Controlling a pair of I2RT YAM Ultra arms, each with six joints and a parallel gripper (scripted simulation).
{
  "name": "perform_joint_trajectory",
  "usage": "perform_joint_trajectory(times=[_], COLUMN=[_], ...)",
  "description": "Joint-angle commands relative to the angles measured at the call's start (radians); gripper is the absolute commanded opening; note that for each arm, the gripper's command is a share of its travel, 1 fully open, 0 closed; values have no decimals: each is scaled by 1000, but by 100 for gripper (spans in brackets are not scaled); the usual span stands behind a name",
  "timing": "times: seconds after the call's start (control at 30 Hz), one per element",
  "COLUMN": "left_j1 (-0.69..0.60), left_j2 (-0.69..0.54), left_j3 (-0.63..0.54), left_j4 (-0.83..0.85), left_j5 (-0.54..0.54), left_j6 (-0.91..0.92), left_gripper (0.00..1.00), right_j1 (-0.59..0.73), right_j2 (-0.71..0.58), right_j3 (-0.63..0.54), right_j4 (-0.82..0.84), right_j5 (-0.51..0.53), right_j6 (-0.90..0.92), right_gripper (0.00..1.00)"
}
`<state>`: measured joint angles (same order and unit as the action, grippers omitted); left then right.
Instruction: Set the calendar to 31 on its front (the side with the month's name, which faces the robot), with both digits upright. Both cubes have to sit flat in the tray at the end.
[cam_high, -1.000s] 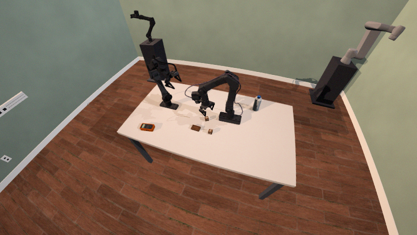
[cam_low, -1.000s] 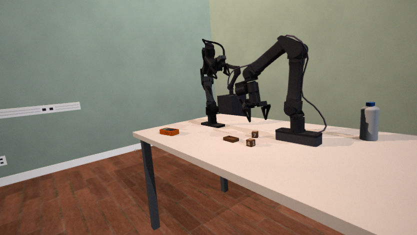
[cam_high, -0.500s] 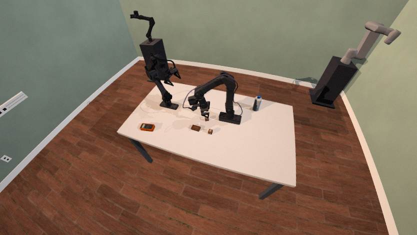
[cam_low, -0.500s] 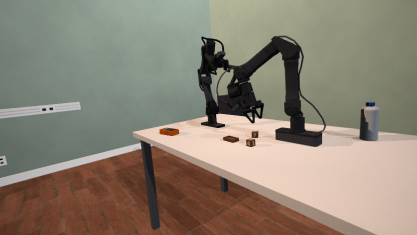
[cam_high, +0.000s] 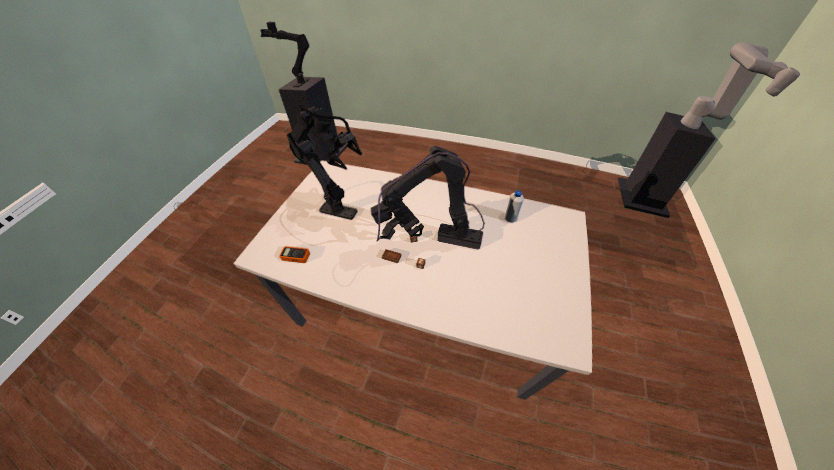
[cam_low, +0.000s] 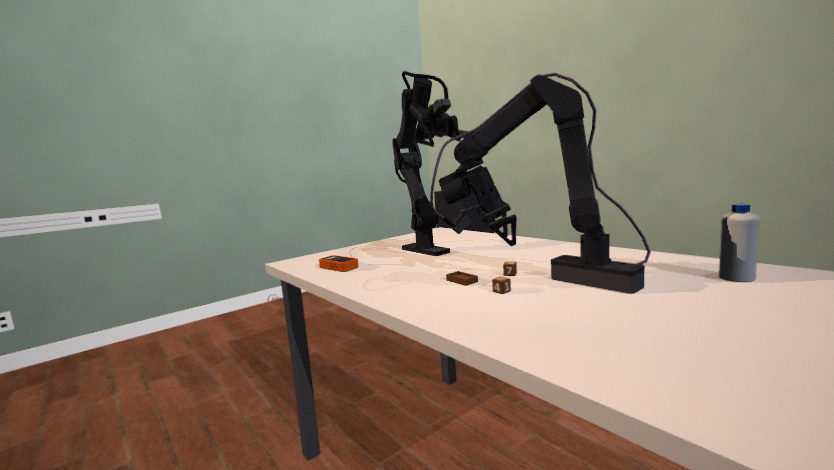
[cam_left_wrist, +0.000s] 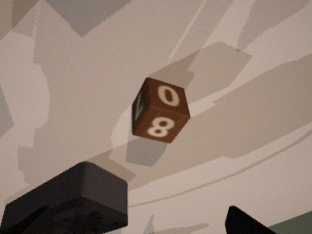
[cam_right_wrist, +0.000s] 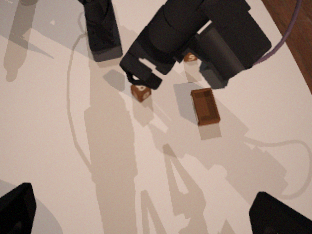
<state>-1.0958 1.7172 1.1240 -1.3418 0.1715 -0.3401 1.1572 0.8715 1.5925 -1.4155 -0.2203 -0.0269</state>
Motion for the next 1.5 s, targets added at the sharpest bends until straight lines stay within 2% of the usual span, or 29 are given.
perform_joint_trajectory(times=[0.0,0.2,0.73,0.77,0.87,1.0,1.07,1.13,1.3,1.47], left_j1=[34,96,101,100,105,127,127,142,181,224], left_j2=[21,61,63,63,50,33,33,23,-4,-40], left_j3=[51,86,91,90,78,50,50,32,-12,-65], left_j4=[-41,-61,-46,-57,-18,8,8,34,82,135], left_j5=[60,96,84,86,6,-153,-153,-208,-312,-367], left_j6=[-153,-270,-263,-262,-183,-10,-10,77,267,467], left_gripper=[100,100,100,89,55,55,55,55,55,55], right_j1=[14,14,15,15,13,-1,-1,-1,-10,-17], right_j2=[16,16,16,16,4,-25,-25,-37,-76,-120], right_j3=[32,32,32,32,16,-67,-67,-104,-234,-368], right_j4=[5,5,5,5,46,142,142,192,315,434], right_j5=[5,5,6,6,14,16,16,21,30,40], right_j6=[9,10,10,10,19,24,24,30,40,51], right_gripper=[100,100,100,100,100,100,100,100,100,100])
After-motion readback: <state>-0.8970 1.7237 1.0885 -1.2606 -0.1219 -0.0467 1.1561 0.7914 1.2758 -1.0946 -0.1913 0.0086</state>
